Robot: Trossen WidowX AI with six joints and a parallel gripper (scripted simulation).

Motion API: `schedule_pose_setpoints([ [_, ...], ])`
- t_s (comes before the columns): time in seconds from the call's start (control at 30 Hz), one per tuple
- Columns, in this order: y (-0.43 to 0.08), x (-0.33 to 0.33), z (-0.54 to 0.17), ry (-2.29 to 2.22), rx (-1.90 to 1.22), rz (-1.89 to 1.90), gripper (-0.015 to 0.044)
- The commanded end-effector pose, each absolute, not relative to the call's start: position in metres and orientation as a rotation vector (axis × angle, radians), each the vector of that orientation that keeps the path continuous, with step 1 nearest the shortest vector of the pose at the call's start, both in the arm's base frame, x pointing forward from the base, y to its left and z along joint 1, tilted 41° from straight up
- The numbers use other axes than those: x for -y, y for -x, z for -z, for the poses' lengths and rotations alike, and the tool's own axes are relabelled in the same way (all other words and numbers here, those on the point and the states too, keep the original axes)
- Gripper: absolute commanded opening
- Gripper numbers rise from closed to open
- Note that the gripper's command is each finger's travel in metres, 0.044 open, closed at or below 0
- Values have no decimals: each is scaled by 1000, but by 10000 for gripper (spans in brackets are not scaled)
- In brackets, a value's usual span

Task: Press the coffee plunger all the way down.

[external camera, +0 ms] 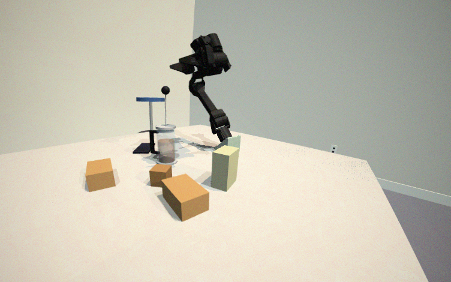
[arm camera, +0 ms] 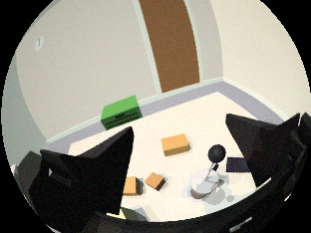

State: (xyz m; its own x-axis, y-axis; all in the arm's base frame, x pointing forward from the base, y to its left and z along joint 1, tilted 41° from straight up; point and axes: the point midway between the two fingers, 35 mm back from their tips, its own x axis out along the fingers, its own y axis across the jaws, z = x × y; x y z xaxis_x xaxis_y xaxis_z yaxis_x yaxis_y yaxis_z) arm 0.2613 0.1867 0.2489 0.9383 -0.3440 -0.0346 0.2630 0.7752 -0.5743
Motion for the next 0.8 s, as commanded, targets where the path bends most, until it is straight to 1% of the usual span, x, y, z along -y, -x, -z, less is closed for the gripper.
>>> schedule_pose_setpoints([
  [0.0, -264, -179, -234, 473, -234, 326, 440],
  [0.3, -254, -153, -232, 380, -310, 392, 440],
  [0.6, -234, -116, -236, 599, -413, 455, 440],
  [0.77, -234, -115, -237, 607, -415, 457, 440],
])
